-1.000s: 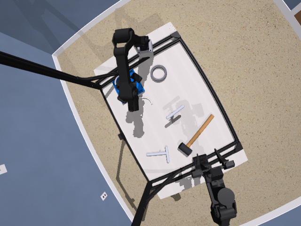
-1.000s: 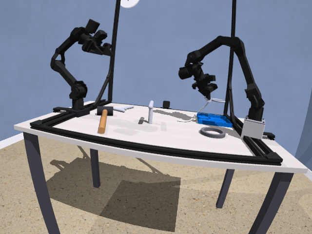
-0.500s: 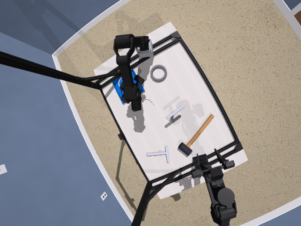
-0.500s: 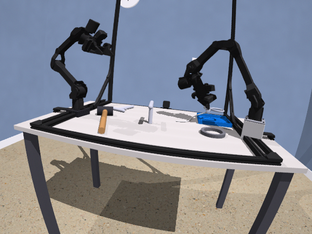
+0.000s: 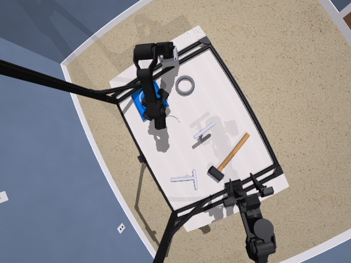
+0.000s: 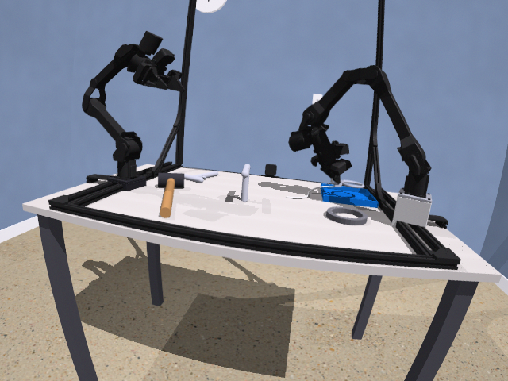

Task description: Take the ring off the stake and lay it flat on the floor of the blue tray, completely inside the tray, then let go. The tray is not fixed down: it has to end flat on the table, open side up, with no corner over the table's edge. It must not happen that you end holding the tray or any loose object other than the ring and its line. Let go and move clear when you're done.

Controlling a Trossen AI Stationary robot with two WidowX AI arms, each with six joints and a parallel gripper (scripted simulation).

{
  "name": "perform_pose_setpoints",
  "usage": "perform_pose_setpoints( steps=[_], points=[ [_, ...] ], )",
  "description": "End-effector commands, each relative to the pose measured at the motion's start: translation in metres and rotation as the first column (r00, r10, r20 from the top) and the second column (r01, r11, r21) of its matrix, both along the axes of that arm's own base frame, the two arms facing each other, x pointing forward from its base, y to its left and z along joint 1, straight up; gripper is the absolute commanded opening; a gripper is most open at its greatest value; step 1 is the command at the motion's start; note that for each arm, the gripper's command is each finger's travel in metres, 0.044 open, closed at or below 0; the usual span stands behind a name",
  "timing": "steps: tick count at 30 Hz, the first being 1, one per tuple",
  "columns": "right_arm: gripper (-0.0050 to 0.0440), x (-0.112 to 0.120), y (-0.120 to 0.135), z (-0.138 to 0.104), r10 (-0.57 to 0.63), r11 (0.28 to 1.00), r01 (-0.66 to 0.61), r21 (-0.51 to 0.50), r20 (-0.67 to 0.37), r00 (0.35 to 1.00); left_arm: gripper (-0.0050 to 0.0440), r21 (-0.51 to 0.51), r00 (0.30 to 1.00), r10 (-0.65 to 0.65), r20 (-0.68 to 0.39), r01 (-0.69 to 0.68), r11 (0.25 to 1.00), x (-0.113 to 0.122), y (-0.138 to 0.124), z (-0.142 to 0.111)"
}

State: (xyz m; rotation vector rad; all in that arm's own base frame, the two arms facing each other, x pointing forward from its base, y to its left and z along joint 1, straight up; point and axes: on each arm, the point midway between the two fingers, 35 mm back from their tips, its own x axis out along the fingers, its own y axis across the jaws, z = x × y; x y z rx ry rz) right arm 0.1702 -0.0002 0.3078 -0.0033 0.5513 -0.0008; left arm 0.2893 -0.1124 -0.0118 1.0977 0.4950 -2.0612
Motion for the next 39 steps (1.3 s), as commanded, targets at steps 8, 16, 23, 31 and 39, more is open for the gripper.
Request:
perform_pose_setpoints(
  steps=[8,16,23,31,39],
  points=[
    [0.0400,0.000,0.000,-0.001,0.000,1.000,0.000,0.003,-0.003,1.000,0.0000,-0.003,1.000,-0.001,-0.010,0.001,1.000,-0.002,0.000,-0.018],
    [0.0400,0.000,0.000,-0.001,0.000,1.000,0.000,0.003,-0.003,1.000,0.0000,-0.003,1.000,-0.001,-0.010,0.001,1.000,-0.002,0.000,-0.031],
    [0.0400,0.000,0.000,-0.001,0.000,1.000,0.000,0.003,-0.003,1.000,0.0024,0.000,1.000,0.000,-0.002,0.000,1.000,-0.001,0.000,-0.032],
    [0.0400,0.000,0.000,-0.001,0.000,1.000,0.000,0.003,-0.003,1.000,0.0168,0.000,1.000,0.000,-0.002,0.000,1.000,-0.001,0.000,-0.032],
    [0.0400,0.000,0.000,-0.001,0.000,1.000,0.000,0.003,-0.003,1.000,0.0360,0.000,1.000,0.000,-0.002,0.000,1.000,-0.001,0.000,-0.032]
  ],
)
